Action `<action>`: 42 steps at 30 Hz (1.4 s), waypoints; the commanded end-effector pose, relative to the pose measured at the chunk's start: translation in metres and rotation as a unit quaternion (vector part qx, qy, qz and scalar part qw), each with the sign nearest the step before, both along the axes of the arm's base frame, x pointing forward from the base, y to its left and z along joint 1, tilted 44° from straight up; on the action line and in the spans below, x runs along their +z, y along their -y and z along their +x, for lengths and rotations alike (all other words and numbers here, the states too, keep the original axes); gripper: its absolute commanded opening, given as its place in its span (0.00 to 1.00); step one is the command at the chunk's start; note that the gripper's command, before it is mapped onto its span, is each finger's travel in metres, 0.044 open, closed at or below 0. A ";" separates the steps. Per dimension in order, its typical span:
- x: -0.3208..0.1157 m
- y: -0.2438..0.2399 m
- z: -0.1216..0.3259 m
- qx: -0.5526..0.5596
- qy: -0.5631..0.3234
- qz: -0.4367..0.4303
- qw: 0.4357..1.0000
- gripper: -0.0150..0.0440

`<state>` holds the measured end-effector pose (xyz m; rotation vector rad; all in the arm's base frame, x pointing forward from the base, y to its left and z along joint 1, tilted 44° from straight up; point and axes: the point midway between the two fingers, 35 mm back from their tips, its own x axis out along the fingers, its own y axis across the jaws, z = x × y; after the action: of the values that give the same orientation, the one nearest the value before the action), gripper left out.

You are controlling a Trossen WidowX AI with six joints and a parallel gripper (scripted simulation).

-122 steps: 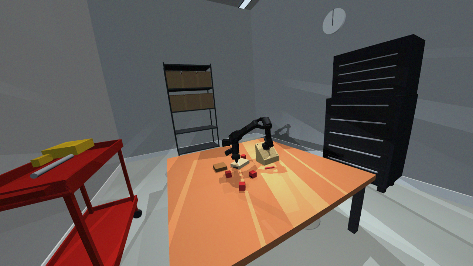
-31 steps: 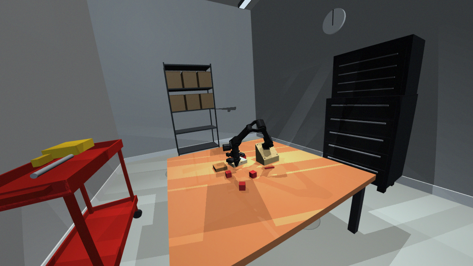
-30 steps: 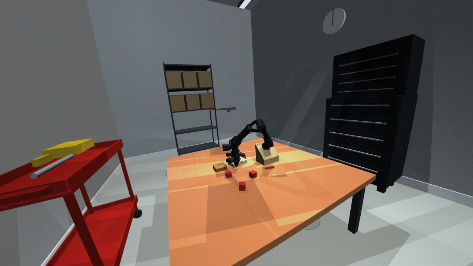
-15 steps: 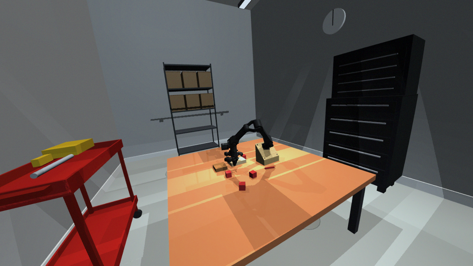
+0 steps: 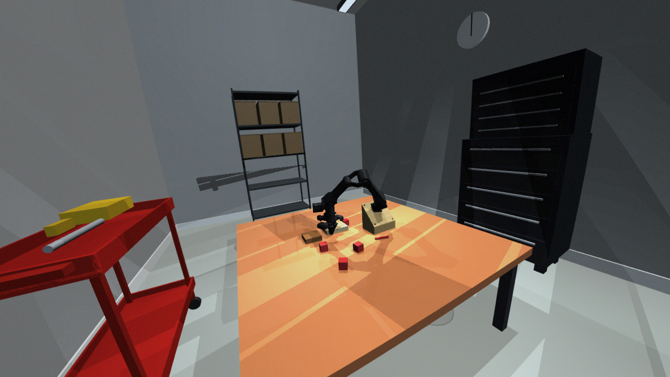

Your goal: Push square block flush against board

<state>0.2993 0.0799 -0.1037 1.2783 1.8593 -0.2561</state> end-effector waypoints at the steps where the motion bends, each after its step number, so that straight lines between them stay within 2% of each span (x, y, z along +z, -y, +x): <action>1: 0.004 -0.005 -0.004 0.002 -0.002 -0.001 1.000 0.25; 26: 0.027 -0.030 -0.024 0.002 -0.003 0.002 1.000 0.25; 32: 0.064 0.011 -0.013 0.002 -0.003 0.001 1.000 0.25; 38: 0.060 0.010 -0.010 -0.005 -0.001 0.001 1.000 0.25; 42: 0.033 0.046 -0.003 -0.047 -0.036 -0.015 0.998 0.25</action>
<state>0.2910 0.0625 -0.0507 1.2998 1.8602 -0.2885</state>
